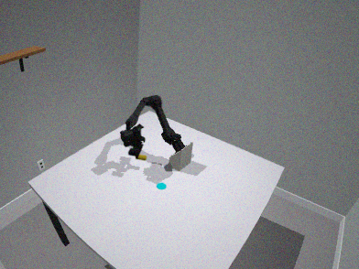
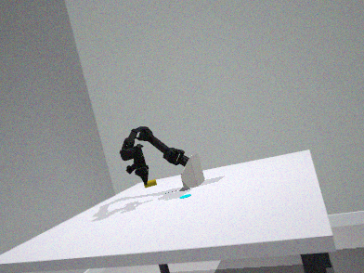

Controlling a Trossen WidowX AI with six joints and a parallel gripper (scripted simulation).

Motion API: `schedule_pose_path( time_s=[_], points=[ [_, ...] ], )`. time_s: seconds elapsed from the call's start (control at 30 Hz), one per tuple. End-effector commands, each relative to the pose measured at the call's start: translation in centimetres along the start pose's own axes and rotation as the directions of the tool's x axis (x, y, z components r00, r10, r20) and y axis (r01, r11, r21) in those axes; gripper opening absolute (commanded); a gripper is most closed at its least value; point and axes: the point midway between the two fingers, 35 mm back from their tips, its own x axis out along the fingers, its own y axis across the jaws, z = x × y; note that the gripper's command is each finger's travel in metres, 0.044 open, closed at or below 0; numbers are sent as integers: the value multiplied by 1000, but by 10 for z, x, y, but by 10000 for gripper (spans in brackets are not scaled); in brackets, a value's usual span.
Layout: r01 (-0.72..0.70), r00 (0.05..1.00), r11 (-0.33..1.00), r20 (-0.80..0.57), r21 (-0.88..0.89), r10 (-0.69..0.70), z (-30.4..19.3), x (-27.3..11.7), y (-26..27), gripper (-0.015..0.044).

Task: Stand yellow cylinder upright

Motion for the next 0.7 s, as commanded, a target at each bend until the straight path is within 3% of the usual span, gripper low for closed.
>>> schedule_pose_path(
  time_s=[0.0, 0.67],
  points=[
    [-1, 1000, 1000, 8, 9, 1, 3, -5, 0, 105],
    [15, 1000, 1000, 12, 15, -15, 2, -24, -5, 105]
  ],
)
